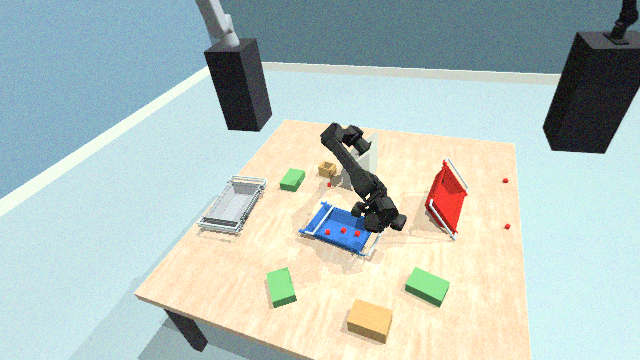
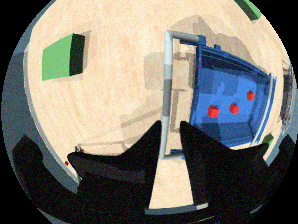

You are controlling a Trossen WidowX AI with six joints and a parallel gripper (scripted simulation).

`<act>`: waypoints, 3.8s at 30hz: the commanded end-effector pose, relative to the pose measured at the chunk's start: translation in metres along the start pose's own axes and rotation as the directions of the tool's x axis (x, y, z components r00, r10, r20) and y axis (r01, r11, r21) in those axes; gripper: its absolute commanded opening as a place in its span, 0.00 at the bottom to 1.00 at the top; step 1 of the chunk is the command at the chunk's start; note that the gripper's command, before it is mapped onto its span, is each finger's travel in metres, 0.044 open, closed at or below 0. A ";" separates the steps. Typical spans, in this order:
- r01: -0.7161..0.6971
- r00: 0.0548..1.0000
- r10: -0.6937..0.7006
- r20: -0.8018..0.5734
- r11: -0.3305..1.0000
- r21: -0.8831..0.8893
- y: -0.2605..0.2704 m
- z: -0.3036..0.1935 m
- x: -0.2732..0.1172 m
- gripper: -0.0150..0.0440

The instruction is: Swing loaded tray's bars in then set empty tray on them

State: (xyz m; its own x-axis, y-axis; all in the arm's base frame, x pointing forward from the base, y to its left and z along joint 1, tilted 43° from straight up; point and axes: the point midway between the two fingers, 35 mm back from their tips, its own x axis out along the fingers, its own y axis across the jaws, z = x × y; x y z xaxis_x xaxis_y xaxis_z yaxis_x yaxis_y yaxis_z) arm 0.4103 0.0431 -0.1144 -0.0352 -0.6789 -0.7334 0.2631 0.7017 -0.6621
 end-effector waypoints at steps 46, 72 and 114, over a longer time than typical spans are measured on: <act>0.001 1.000 -0.001 0.006 1.000 0.007 -0.074 0.002 0.036 0.40; 0.007 1.000 -0.007 0.002 1.000 -0.005 -0.069 0.000 0.010 0.40; -0.064 0.998 0.064 -0.011 0.997 -0.051 0.099 -0.148 -0.142 0.25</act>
State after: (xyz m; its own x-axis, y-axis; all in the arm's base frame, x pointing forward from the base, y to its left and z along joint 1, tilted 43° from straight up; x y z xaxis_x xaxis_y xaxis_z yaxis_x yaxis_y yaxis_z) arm 0.3280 0.2090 -0.0762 -0.0302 -0.6389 -0.7687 0.2188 0.7462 -0.6288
